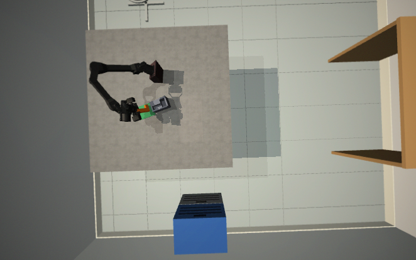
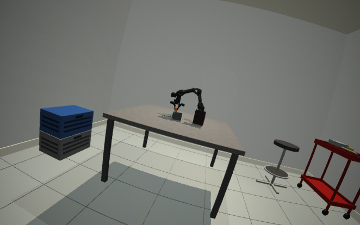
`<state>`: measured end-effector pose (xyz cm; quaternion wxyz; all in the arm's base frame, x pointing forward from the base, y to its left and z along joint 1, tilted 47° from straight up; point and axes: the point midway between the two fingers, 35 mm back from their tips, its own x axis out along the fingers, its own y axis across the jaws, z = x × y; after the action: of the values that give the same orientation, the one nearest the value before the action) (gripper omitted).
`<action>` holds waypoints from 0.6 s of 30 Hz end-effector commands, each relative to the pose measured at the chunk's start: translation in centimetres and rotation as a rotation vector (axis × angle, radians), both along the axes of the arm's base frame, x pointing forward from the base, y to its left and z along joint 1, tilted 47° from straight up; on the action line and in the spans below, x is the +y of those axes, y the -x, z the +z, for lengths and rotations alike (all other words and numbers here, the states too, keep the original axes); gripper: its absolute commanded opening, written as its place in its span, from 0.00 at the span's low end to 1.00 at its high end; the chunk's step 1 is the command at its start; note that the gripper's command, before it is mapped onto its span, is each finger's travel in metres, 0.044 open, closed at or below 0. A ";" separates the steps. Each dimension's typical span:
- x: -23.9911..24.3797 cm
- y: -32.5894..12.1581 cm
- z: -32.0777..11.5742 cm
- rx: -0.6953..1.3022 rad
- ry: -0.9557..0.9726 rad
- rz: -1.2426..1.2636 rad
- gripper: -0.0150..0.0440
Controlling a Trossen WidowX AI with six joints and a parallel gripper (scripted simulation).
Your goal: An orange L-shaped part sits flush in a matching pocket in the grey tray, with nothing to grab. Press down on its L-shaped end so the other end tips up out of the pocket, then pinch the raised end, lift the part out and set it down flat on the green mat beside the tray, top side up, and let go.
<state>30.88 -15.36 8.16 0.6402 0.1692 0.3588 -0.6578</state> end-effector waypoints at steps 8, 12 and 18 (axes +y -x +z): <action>-0.2 0.1 -0.2 0.007 0.002 0.003 0.25; -0.1 0.1 -0.2 0.003 0.000 0.000 0.30; -0.1 0.1 -0.2 0.003 0.000 0.000 0.57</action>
<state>30.75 -15.50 7.95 0.6396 0.1683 0.3598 -0.6581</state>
